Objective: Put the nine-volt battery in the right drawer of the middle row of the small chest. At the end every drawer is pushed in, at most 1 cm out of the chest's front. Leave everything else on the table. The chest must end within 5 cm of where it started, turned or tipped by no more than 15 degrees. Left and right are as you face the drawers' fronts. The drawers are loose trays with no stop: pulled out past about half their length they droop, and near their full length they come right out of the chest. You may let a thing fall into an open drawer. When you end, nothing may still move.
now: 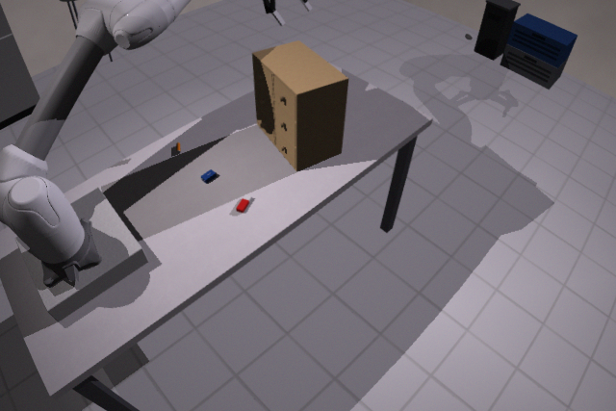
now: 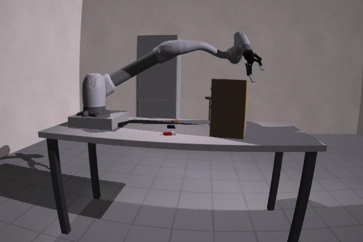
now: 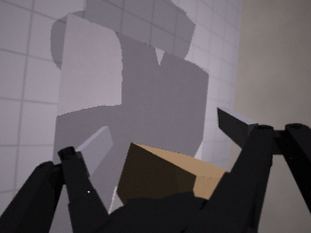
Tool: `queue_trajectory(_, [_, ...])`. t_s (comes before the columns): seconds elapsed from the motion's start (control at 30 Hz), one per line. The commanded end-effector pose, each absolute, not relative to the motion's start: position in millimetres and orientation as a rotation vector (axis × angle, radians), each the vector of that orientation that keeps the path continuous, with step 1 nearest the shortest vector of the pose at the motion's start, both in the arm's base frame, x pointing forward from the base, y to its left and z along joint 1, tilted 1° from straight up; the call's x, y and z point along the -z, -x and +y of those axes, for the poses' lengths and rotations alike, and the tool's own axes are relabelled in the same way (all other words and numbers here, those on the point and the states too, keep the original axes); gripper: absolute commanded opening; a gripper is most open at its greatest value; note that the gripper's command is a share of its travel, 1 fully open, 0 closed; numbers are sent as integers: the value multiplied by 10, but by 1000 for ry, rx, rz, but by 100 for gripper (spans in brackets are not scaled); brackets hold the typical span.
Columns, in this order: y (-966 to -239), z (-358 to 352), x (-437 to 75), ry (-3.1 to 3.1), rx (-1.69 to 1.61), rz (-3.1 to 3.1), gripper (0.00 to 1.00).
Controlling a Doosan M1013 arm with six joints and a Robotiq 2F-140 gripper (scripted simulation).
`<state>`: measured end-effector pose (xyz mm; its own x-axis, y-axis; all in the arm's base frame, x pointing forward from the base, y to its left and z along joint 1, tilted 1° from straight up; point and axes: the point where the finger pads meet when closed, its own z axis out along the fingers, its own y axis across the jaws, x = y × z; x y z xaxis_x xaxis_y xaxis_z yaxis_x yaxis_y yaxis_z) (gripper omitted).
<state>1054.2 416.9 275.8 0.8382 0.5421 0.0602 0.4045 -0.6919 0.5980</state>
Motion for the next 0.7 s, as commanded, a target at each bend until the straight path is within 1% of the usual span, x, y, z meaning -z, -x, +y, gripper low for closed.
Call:
queue_trajectory(0.0, [-10520, 4123, -3130, -2437, -365, 617, 100])
queue_trajectory(0.03, [-10505, 4099, -3300, -2440, -390, 583, 100])
queue_trajectory(0.1, [-10505, 4099, -3300, -2440, -390, 583, 100])
queue_trajectory(0.23, [-10392, 3959, -4157, -2455, -516, 407, 100])
queue_trajectory(0.27, [-10392, 3959, -4157, -2455, -516, 407, 100])
queue_trajectory(0.33, [-10288, 3855, -4685, -2460, -594, 294, 100])
queue_trajectory(0.37, [-10288, 3855, -4685, -2460, -594, 294, 100])
queue_trajectory(0.4, [-10224, 3791, -4955, -2462, -635, 234, 100])
queue_trajectory(0.6, [-10042, 3253, -4914, -2571, -613, 39, 100])
queue_trajectory(0.67, [-10042, 3253, -4914, -2571, -613, 39, 100])
